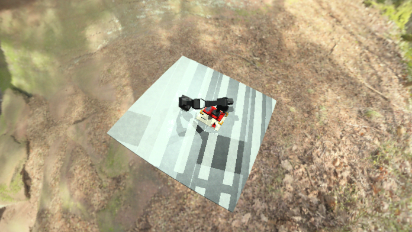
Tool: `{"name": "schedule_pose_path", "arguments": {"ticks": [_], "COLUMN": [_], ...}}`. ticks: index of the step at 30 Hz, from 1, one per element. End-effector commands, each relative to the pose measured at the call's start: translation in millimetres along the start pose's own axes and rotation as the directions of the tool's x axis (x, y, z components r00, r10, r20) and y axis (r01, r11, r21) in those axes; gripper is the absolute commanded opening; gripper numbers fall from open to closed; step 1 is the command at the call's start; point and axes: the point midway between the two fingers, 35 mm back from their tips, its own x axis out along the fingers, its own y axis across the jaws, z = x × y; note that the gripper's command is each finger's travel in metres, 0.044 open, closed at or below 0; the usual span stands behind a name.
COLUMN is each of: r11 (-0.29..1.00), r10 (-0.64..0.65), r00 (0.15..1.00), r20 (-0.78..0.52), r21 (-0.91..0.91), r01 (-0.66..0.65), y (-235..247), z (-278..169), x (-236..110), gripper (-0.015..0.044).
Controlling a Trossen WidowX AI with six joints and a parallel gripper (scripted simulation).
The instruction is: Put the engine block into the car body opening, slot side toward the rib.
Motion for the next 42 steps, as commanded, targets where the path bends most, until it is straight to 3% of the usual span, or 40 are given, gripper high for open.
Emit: {"name": "schedule_pose_path", "arguments": {"ticks": [1,42], "r11": [1.0,1.0], "r10": [-0.005,-0.005], "r00": [1.0,1.0], "r20": [0.002,0.002], "r21": [-0.003,-0.002], "r01": [0.005,0.005], "y": [-0.8,-0.8], "z": [0.5,0.5], "x": [1.8,8.7], "gripper": [0.0159,0.0159]}}
